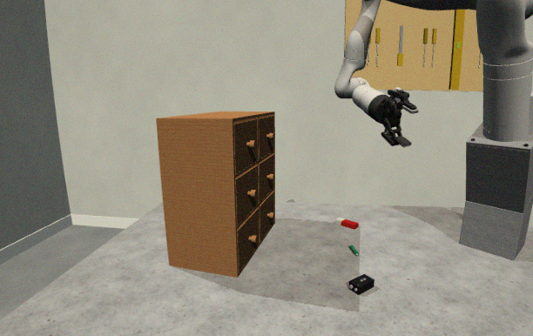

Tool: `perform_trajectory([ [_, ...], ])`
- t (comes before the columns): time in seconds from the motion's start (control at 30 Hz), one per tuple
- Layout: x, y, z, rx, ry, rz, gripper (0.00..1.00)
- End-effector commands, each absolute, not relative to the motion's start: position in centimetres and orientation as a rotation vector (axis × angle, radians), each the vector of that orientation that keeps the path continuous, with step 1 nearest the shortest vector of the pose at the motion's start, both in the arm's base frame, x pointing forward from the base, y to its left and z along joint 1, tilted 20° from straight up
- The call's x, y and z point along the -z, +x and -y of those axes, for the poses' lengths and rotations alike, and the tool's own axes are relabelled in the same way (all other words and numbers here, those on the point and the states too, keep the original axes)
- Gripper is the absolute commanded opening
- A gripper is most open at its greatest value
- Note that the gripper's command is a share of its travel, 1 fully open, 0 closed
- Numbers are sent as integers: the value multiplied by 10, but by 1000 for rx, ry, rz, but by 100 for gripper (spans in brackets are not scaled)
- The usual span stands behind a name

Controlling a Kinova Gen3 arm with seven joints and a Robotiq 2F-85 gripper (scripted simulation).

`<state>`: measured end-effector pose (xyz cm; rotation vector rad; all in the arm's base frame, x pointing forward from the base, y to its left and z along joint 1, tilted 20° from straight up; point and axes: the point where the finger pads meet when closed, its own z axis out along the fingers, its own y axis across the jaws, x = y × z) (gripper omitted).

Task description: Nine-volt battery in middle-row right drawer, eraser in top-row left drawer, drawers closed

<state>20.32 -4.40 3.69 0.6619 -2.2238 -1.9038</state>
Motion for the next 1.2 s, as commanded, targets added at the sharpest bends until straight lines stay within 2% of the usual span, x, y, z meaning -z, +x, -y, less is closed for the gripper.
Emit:
perform_trajectory([
  [0.0, -37, 203, 44, 1903, 662, 2225, 100],
  [0.7, -39, 205, 44, 1900, 677, 2237, 100],
  [1.17, -73, 241, 46, 1740, 1074, 2517, 100],
])
